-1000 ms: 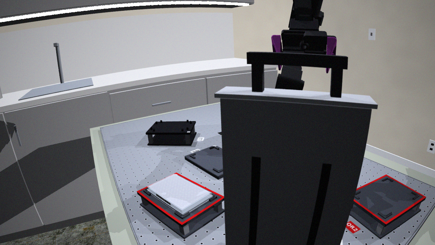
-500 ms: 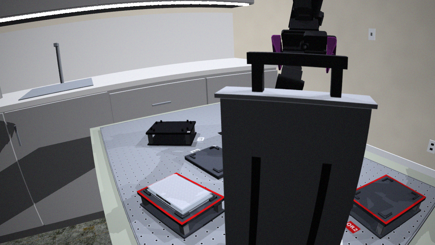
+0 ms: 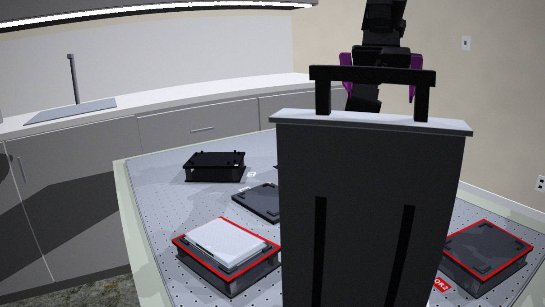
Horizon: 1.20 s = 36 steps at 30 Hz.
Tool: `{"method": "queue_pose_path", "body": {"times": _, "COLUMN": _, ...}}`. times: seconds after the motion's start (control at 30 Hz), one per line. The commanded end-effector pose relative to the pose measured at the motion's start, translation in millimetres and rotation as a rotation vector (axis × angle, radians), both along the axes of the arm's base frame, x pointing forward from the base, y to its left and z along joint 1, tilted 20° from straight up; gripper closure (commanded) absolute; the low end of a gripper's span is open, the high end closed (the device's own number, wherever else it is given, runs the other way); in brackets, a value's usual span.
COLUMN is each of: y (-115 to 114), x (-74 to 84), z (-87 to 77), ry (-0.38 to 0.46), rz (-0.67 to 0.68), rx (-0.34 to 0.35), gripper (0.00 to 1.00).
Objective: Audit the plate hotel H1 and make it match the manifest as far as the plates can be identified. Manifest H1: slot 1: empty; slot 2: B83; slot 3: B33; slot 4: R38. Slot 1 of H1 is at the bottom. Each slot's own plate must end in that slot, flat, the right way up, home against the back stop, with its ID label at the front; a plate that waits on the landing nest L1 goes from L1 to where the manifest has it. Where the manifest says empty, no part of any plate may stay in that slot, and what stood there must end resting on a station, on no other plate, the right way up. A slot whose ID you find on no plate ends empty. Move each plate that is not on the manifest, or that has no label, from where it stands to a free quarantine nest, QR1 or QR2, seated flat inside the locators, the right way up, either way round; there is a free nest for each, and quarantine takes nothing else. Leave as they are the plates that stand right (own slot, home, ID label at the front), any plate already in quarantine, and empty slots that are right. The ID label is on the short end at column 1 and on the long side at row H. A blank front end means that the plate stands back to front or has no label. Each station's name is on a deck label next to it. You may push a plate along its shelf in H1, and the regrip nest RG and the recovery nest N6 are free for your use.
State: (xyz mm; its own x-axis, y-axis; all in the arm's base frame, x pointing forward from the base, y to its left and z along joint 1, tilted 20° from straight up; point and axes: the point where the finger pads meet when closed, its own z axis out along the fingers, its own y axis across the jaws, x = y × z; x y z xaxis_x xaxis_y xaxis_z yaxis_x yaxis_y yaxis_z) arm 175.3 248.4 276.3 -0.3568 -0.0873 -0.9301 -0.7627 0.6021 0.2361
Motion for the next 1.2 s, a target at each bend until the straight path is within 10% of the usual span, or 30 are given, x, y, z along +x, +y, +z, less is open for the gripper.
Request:
{"method": "queue_pose_path", "body": {"times": 0.0, "y": 7.3, "x": 6.5, "z": 5.9, "ry": -0.020, "rz": -0.010, "rx": 0.026, "gripper": 0.00}}
{"method": "queue_pose_path", "body": {"times": 1.17, "y": 47.5, "x": 30.9, "z": -15.3, "ry": -0.017, "rz": -0.010, "rx": 0.027, "gripper": 0.00}}
